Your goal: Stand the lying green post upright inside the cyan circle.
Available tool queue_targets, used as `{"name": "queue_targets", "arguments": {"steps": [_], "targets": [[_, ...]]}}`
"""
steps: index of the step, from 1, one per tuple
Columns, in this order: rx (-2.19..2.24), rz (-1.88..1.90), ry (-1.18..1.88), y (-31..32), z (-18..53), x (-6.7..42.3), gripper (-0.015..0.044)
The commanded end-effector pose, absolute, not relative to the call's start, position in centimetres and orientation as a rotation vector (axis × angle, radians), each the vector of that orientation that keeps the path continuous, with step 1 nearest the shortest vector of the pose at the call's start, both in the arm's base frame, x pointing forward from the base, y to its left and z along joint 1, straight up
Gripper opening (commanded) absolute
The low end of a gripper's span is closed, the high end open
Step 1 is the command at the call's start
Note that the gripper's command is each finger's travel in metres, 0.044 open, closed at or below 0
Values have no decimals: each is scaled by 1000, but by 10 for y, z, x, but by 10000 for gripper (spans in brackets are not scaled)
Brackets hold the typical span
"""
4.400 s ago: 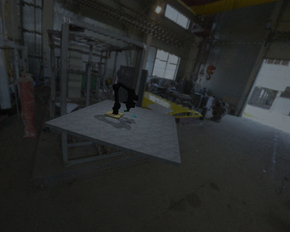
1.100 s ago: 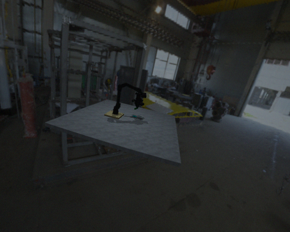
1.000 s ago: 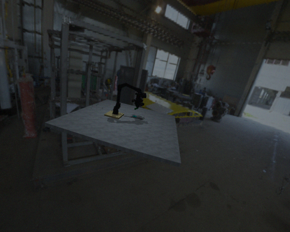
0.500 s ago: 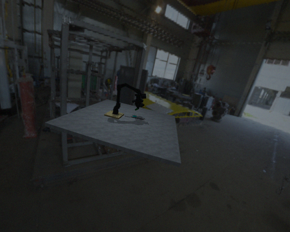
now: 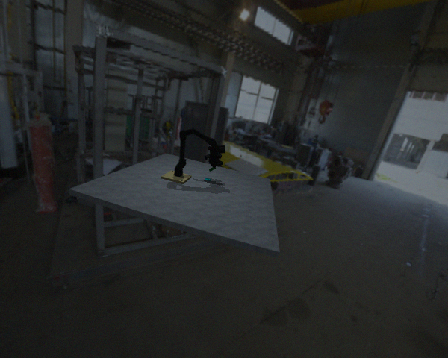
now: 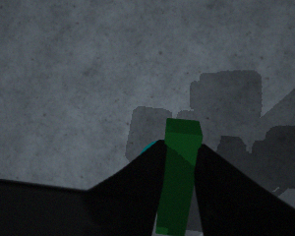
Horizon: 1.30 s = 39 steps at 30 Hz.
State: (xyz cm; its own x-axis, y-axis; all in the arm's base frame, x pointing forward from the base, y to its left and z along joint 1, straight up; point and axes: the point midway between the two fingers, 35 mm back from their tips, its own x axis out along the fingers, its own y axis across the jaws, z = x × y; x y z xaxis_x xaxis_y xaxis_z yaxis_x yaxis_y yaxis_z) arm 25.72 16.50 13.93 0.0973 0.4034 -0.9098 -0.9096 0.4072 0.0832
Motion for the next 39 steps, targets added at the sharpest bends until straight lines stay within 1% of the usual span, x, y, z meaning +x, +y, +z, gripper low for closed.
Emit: {"name": "queue_targets", "arguments": {"steps": [1,39], "targets": [[-567,1062,1038,165,140,258,23],[-363,1098,831,163,137,271,23]]}}
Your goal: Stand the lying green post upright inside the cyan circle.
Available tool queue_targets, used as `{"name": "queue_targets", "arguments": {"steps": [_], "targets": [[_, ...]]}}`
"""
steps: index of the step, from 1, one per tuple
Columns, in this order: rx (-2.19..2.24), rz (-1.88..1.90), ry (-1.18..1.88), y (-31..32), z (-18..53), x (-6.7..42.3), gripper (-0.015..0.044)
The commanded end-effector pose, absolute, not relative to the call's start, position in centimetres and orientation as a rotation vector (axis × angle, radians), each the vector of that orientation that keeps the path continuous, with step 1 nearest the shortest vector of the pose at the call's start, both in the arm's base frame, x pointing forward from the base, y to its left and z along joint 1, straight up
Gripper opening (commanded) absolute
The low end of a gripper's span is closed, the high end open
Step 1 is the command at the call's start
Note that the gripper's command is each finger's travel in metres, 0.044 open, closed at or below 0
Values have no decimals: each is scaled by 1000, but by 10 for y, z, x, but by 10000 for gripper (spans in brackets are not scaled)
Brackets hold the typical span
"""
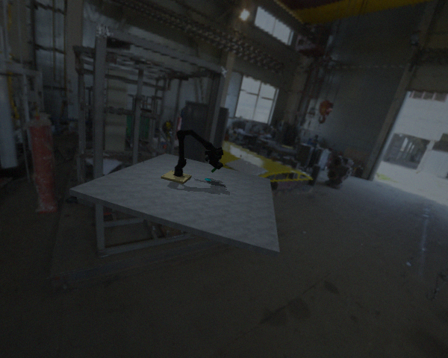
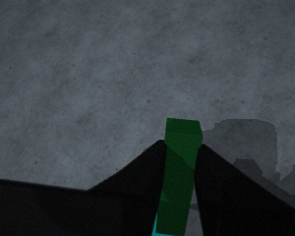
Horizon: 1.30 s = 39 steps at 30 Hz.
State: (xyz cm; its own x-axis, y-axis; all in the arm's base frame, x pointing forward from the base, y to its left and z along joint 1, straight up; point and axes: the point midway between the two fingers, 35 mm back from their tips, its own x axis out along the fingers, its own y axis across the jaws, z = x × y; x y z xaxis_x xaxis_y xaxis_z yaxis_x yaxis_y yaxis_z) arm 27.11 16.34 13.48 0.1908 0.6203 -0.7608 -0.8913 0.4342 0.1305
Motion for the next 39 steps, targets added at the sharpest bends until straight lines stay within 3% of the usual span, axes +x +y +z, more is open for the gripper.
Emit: {"name": "queue_targets", "arguments": {"steps": [1,39], "targets": [[-358,1099,825,163,137,272,23],[-212,1137,600,153,141,275,23]]}}
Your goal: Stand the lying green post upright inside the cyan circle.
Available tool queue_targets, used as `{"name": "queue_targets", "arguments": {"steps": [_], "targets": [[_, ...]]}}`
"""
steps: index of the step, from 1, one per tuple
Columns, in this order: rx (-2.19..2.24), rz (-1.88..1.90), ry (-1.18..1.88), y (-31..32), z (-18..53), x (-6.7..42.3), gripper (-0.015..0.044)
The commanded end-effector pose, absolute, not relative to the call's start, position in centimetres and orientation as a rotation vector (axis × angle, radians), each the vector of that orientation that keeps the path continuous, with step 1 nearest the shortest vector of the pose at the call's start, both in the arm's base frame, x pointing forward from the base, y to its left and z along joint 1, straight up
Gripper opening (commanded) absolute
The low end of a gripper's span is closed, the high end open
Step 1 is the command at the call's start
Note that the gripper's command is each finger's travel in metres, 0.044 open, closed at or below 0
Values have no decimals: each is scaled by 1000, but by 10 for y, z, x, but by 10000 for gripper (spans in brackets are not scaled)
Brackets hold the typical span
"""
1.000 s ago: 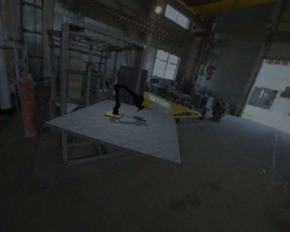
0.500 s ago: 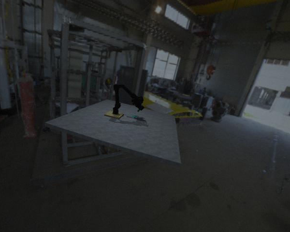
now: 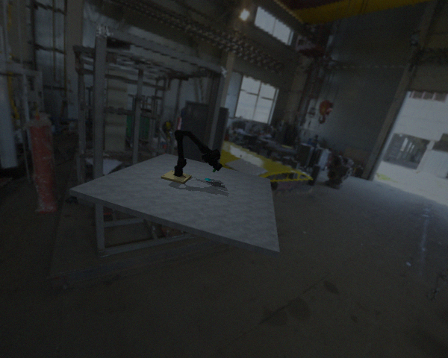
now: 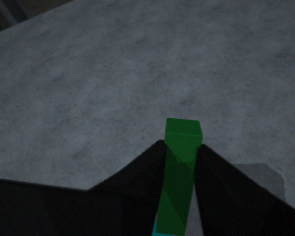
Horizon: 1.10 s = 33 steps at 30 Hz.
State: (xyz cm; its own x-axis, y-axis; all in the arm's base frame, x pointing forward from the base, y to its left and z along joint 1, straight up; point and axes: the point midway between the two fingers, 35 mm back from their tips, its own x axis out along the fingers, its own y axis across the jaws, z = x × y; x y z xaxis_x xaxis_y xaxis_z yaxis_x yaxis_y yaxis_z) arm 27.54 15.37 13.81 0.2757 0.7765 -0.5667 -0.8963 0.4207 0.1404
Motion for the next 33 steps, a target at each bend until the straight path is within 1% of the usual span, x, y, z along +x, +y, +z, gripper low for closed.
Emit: {"name": "queue_targets", "arguments": {"steps": [1,33], "targets": [[-209,1139,594,152,141,275,23],[-128,1180,401,141,146,266,23]]}}
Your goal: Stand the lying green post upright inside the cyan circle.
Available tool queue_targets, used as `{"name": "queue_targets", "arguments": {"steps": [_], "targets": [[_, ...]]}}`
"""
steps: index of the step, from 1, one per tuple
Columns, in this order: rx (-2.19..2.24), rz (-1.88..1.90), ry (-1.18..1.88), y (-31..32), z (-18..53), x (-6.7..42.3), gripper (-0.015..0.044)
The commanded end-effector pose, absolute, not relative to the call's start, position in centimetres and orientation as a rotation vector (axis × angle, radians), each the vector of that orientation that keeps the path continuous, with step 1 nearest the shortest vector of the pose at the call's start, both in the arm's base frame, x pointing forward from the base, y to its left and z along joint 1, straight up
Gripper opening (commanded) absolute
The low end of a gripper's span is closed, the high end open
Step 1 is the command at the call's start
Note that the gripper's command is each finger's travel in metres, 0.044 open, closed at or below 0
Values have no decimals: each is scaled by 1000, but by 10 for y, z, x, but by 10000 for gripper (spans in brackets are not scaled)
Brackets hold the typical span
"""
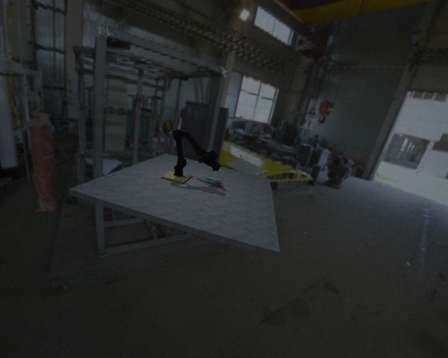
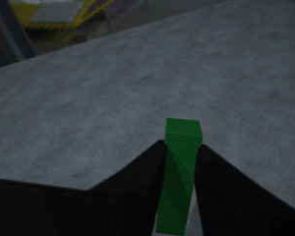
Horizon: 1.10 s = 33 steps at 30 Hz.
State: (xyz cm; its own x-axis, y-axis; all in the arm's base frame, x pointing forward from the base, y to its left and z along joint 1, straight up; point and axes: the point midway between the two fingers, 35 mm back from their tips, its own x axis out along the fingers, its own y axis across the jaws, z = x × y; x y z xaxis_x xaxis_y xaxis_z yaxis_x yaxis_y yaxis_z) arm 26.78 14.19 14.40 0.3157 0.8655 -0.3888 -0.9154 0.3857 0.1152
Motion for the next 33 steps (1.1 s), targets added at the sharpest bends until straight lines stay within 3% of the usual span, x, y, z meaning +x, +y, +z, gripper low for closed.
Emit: {"name": "queue_targets", "arguments": {"steps": [1,33], "targets": [[-126,1182,395,140,146,266,23],[-83,1235,209,128,152,246,23]]}}
